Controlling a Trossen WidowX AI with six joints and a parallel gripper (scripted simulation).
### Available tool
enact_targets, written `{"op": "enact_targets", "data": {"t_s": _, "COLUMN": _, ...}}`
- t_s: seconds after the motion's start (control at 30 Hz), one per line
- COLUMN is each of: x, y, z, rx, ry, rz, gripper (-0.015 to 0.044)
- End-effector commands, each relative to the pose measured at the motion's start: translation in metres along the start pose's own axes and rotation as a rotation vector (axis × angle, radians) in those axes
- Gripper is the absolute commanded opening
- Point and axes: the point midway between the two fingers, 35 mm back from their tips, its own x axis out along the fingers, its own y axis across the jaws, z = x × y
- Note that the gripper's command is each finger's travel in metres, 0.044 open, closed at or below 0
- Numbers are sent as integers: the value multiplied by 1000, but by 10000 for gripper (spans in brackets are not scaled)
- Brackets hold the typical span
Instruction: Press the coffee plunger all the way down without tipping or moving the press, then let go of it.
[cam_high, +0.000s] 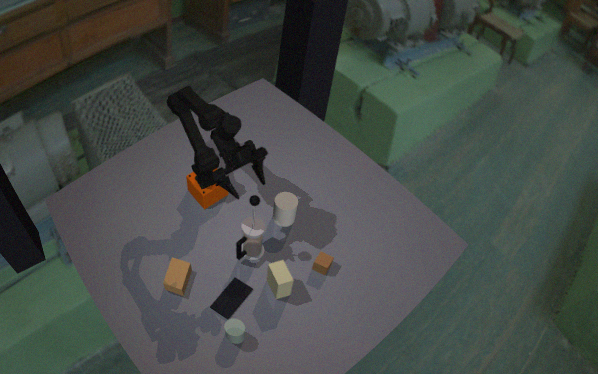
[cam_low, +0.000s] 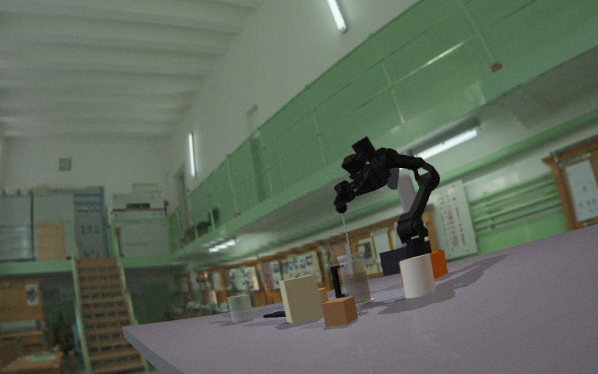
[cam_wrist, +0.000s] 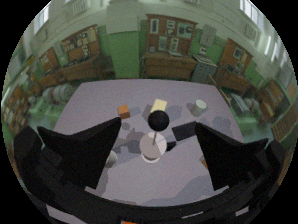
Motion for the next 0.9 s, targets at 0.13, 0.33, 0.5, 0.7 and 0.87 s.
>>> {"op": "enact_targets", "data": {"t_s": 0.13, "x": 16, "y": -1, "z": -4, "rx": -5, "ry": 9, "rz": -4, "gripper": 440}}
{"op": "enact_targets", "data": {"t_s": 0.33, "x": 25, "y": -1, "z": -5, "rx": -5, "ry": 8, "rz": -5, "gripper": 440}}
{"op": "enact_targets", "data": {"t_s": 0.5, "x": 31, "y": -1, "z": -5, "rx": -5, "ry": 8, "rz": -5, "gripper": 440}}
{"op": "enact_targets", "data": {"t_s": 0.7, "x": 31, "y": -1, "z": -5, "rx": -5, "ry": 8, "rz": -5, "gripper": 282}}
{"op": "enact_targets", "data": {"t_s": 0.87, "x": 31, "y": -1, "z": -5, "rx": -5, "ry": 8, "rz": -5, "gripper": 151}}
